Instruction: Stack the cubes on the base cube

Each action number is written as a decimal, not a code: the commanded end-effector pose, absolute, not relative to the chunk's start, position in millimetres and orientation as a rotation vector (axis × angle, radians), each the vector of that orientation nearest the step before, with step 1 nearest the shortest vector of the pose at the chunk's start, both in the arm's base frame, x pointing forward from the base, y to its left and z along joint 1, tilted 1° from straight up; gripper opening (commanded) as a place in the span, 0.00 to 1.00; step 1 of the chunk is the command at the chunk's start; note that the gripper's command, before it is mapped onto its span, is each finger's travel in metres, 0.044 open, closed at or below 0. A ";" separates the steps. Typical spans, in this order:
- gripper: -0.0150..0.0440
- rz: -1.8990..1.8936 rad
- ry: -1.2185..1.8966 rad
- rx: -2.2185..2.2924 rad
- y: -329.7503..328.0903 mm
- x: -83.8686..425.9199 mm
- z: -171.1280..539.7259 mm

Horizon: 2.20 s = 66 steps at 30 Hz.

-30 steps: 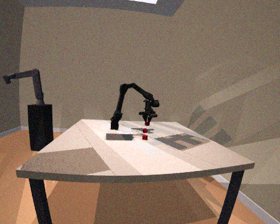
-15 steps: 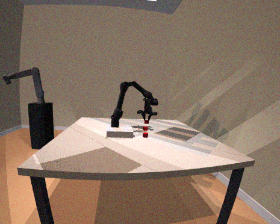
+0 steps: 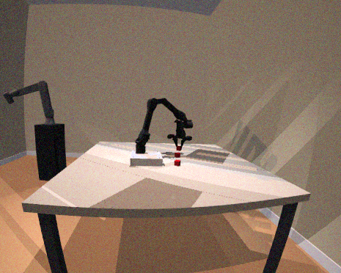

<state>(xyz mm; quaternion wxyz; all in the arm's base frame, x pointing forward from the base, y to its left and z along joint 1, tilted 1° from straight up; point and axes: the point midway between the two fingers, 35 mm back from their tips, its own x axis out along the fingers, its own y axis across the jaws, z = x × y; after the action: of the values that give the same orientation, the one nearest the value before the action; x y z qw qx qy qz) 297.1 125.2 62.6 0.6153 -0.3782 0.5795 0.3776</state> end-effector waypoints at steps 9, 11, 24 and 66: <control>0.43 0.879 1.346 -0.878 125.0 294.6 47.0; 0.43 0.879 1.346 -0.878 125.0 294.6 47.0; 0.43 0.873 1.348 -0.872 125.0 294.6 45.5; 0.60 0.876 1.346 -0.873 124.6 294.1 76.6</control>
<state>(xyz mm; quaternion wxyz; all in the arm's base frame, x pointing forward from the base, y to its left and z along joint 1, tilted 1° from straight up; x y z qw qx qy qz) 292.4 124.0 73.8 0.6082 -0.3778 0.5859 0.3797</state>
